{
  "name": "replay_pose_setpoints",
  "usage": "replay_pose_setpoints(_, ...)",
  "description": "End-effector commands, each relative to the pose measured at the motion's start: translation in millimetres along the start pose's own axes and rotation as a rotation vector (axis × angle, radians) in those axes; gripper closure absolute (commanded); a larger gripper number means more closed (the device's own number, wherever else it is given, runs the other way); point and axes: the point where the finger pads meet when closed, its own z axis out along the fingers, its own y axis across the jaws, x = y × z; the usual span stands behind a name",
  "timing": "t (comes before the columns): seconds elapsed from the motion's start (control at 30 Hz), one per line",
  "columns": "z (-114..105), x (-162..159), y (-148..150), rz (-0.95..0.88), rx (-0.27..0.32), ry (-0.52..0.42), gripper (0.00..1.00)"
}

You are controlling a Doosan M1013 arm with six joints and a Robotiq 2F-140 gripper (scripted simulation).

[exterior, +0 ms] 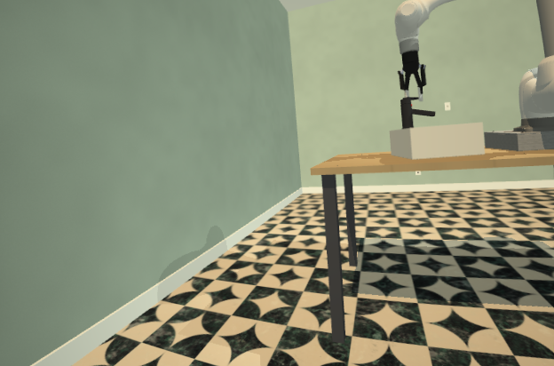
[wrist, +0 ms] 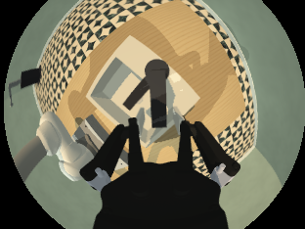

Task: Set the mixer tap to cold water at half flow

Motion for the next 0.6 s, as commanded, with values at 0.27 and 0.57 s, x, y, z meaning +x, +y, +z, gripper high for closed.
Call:
replay_pose_setpoints(0.27,-29.8,0.0,0.0,0.000,0.000,0.000,0.61)
replay_pose_setpoints(0.57,-47.2,0.0,0.0,0.000,0.000,0.000,0.61)
